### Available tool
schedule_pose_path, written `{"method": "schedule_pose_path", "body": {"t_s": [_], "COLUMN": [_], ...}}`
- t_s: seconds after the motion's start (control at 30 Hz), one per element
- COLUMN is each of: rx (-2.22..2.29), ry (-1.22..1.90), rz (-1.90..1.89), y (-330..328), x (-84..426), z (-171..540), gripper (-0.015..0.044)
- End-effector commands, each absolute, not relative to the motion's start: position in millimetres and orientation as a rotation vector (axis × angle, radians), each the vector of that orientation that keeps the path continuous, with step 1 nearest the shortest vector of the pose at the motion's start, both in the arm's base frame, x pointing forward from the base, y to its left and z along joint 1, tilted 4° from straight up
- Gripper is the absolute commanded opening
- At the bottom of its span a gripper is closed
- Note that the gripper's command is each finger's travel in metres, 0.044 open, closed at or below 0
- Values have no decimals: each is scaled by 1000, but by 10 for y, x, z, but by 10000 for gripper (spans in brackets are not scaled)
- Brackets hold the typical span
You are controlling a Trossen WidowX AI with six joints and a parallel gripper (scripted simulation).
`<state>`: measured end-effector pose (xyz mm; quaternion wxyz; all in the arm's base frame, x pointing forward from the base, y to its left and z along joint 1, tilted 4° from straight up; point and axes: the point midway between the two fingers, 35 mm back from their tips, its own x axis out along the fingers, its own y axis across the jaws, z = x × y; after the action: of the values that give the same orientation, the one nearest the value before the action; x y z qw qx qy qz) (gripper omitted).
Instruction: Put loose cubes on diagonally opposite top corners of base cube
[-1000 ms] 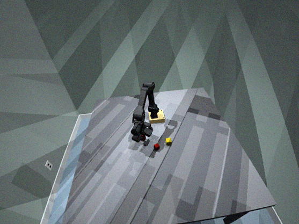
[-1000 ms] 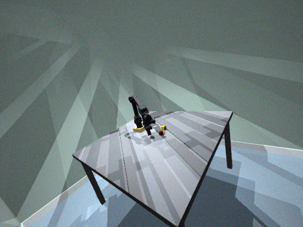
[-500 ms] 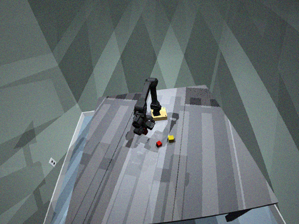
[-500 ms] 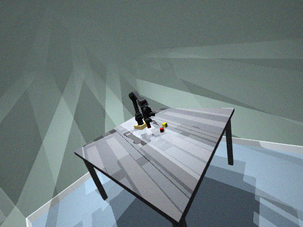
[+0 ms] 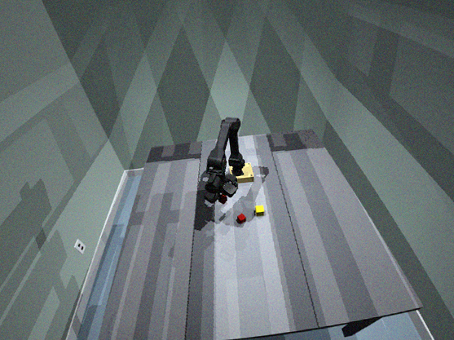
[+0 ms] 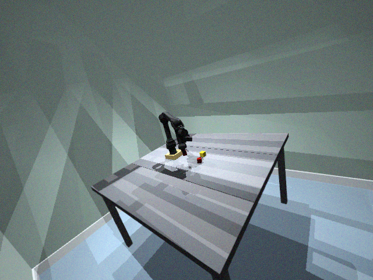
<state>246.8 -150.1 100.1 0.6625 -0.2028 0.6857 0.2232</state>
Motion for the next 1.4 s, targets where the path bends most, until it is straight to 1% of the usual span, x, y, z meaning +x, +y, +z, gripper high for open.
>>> {"method": "schedule_pose_path", "body": {"t_s": [0.0,0.67,1.37], "rx": [-377,20,439], "ry": [1558,1597,1561], "rz": [421,17,-406], "y": [-1404,-927,-359], "x": [2561,2861,3073], "z": [992,889,776], "gripper": [105,105,105]}}
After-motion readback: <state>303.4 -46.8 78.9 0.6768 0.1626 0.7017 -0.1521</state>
